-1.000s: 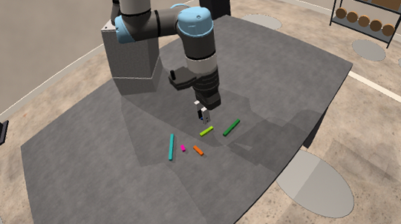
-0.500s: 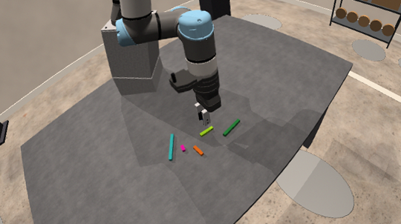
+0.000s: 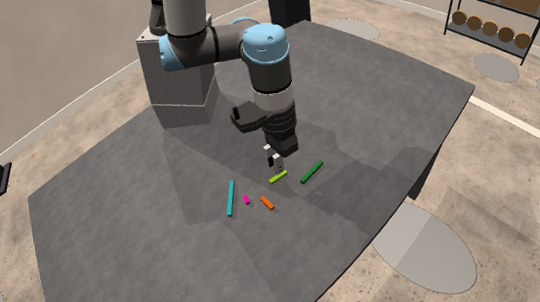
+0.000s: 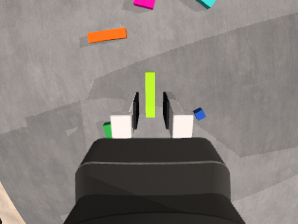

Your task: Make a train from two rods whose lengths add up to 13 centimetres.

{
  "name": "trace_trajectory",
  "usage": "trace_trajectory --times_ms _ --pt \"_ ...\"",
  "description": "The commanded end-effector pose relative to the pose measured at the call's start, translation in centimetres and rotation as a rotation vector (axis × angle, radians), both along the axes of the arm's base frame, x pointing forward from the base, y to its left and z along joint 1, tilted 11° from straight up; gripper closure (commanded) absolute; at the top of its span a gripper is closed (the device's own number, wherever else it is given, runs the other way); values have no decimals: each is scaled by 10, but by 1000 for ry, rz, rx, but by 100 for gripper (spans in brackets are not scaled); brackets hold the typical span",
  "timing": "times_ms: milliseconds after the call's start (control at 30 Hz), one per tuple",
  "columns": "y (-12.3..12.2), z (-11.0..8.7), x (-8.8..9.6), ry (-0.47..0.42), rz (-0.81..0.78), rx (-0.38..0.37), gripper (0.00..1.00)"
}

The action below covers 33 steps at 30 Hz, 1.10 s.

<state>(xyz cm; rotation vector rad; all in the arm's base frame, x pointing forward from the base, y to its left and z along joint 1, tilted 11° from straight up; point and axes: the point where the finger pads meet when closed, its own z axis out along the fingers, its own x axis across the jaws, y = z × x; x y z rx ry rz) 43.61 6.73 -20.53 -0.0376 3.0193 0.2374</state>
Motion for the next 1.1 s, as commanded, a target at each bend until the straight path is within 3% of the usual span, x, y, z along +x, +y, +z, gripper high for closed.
trace_trajectory --times_ms 0,467,1067 --pt "1 -4 1 -1 0 0 46" --pt "3 -20 3 -1 0 0 46" --pt "4 -23 3 -1 0 0 46"
